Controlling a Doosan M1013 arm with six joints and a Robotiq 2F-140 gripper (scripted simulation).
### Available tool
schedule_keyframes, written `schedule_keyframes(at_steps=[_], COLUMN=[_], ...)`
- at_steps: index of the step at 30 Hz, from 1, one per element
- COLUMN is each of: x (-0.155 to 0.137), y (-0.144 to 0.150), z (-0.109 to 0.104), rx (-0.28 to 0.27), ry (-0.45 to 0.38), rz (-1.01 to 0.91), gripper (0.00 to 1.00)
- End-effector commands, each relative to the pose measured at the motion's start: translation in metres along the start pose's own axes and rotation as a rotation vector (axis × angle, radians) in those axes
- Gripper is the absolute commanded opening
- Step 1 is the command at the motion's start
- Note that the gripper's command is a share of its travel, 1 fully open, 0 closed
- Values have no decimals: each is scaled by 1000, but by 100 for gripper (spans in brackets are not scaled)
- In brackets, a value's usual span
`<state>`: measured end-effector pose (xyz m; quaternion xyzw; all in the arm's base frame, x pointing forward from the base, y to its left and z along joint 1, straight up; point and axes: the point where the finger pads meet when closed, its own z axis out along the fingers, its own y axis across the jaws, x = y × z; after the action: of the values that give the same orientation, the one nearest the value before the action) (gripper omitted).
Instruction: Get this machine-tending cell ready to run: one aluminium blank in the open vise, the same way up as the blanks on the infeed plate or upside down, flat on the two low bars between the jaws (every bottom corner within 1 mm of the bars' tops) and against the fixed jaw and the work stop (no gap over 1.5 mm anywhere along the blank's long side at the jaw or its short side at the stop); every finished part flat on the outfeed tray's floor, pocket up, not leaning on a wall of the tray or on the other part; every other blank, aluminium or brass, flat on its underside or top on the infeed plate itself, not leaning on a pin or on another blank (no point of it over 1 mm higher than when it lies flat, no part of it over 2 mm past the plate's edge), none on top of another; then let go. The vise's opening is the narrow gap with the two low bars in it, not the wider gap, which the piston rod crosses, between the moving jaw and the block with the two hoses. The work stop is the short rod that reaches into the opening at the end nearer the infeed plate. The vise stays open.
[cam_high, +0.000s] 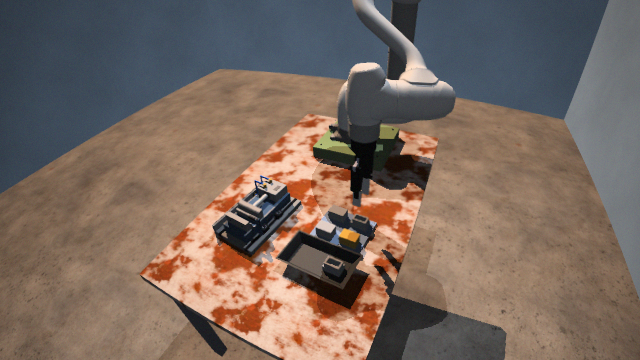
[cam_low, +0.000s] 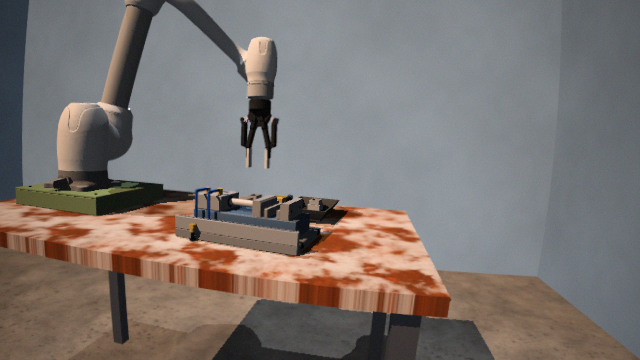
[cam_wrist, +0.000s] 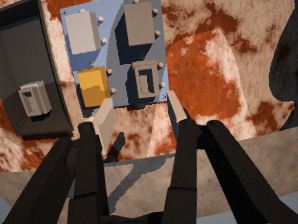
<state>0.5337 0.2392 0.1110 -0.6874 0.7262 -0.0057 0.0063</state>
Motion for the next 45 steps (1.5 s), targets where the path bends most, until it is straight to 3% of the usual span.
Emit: schedule_keyframes(at_steps=[1,17,29,45], x=[0,0,0,0], y=[6,7,8,8], z=[17,71,86,88], rx=[-20,-20,-20,-20], ry=[8,8,8,8], rz=[-1,-1,-1,-1], gripper=[40,40,40,40])
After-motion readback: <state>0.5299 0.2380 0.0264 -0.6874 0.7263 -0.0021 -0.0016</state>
